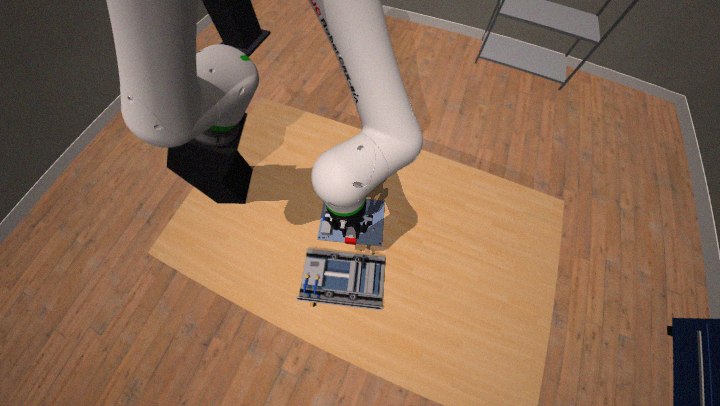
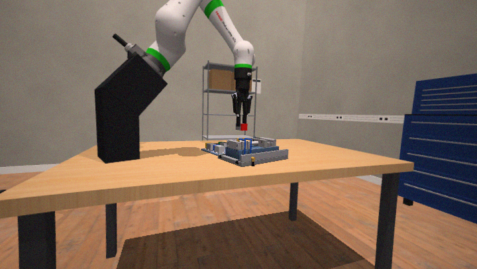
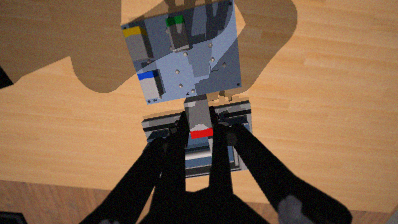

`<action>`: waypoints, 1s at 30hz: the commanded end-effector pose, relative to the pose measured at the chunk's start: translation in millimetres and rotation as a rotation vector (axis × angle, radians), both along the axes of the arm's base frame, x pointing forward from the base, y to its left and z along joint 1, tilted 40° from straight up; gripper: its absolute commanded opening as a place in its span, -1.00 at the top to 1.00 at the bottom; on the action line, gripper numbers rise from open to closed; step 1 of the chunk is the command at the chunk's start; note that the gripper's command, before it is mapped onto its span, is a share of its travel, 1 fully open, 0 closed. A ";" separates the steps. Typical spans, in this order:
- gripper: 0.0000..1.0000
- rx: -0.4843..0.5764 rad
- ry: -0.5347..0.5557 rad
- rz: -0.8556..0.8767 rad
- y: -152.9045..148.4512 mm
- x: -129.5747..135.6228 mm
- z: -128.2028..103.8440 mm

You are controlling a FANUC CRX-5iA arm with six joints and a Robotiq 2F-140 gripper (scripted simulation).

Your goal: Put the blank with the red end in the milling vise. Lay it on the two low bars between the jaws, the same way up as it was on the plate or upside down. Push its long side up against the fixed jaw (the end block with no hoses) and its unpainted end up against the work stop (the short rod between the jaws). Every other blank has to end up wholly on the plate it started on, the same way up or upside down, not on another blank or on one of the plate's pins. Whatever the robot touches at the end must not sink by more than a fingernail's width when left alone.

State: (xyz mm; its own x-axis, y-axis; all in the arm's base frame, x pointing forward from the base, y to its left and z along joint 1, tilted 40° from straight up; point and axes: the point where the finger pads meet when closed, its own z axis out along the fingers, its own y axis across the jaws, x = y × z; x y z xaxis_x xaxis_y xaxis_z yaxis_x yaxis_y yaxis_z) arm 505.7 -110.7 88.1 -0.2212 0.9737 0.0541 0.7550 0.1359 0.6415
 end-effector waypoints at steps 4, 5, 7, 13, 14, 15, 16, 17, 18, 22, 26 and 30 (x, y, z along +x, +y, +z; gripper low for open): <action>0.80 0.001 -0.001 0.001 -18.6 10.3 3.1; 0.80 0.001 -0.001 0.001 -21.5 11.9 3.5; 0.80 0.002 -0.001 0.001 -27.3 15.1 4.4; 0.80 0.001 -0.001 0.000 -37.4 20.4 5.9; 0.80 0.001 -0.001 0.001 -40.3 22.0 6.3; 0.80 0.001 -0.001 0.001 -43.2 23.6 6.7; 0.80 0.001 -0.001 0.001 -46.1 25.2 7.1; 0.80 0.001 -0.001 0.001 -49.0 26.8 7.5; 0.80 0.001 -0.001 0.001 -51.9 28.4 7.9; 0.80 0.002 -0.001 0.001 -63.4 34.9 9.5; 0.80 0.002 -0.001 0.002 -75.0 41.3 11.2; 0.80 0.001 -0.001 0.001 -79.9 43.8 11.9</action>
State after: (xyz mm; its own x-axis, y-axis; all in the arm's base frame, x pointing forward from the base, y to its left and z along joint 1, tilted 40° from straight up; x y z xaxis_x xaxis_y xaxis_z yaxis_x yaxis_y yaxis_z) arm 548.1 -187.7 98.9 -0.2225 0.9733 0.0560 0.7547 0.1356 0.6419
